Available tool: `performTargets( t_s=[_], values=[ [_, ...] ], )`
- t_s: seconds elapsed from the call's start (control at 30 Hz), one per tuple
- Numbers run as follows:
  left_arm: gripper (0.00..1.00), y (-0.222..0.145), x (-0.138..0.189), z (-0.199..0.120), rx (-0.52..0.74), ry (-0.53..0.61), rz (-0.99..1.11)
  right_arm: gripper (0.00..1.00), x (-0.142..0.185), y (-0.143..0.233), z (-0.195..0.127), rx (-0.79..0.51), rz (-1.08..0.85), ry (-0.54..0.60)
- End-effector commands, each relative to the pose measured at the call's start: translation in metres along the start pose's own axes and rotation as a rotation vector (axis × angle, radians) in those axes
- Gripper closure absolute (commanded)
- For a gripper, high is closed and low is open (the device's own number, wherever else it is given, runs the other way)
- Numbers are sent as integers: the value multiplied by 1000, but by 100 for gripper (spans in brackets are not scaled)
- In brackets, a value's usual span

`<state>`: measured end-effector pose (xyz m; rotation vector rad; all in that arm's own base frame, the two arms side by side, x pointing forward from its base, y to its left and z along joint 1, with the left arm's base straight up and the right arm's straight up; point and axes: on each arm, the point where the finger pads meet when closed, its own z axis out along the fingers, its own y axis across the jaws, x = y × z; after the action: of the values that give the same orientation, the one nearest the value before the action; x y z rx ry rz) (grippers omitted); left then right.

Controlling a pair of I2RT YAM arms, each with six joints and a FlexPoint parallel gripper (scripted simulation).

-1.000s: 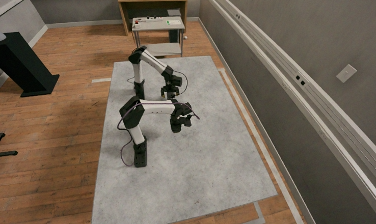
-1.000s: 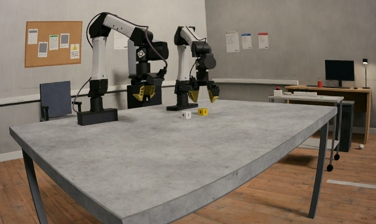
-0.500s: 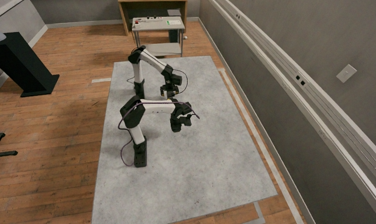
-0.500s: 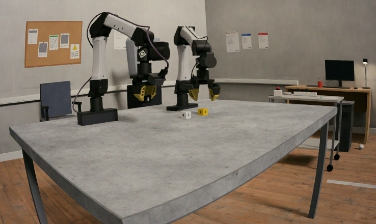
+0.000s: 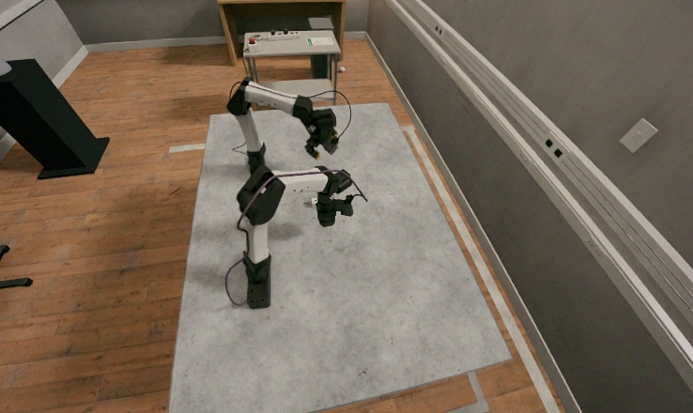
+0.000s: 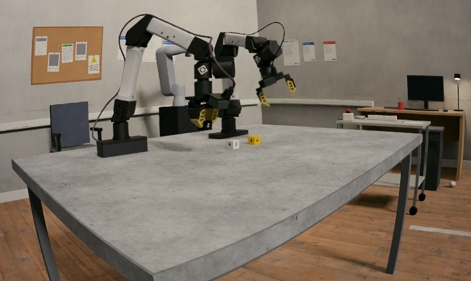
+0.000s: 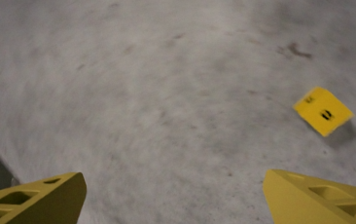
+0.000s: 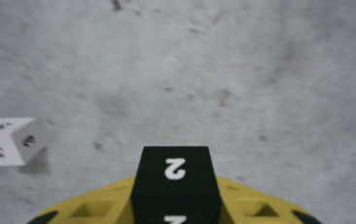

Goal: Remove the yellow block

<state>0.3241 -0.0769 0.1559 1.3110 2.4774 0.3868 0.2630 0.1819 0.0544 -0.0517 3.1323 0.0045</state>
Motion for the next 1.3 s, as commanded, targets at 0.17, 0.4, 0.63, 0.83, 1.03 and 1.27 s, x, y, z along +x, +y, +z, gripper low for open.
performTargets(
  t_s=[0.17,0.4,0.63,0.83,1.03,1.27],
  values=[
    [0,85,25,-65,-299,-70,-476,68,-6,64,11,-4,29,-15],
    [0,126,59,-114,-455,-137,-753,68,3,108,24,-3,35,-12],
    [0,146,77,-155,-648,-262,-1075,68,15,139,34,-11,14,-6],
    [0,158,91,-161,-720,-269,-1192,68,19,154,39,-12,4,-17],
    [0,157,94,-164,-718,-268,-1191,68,17,154,29,-28,9,-25],
    [0,154,93,-166,-705,-284,-1162,68,29,142,60,23,-25,20]
  ],
)
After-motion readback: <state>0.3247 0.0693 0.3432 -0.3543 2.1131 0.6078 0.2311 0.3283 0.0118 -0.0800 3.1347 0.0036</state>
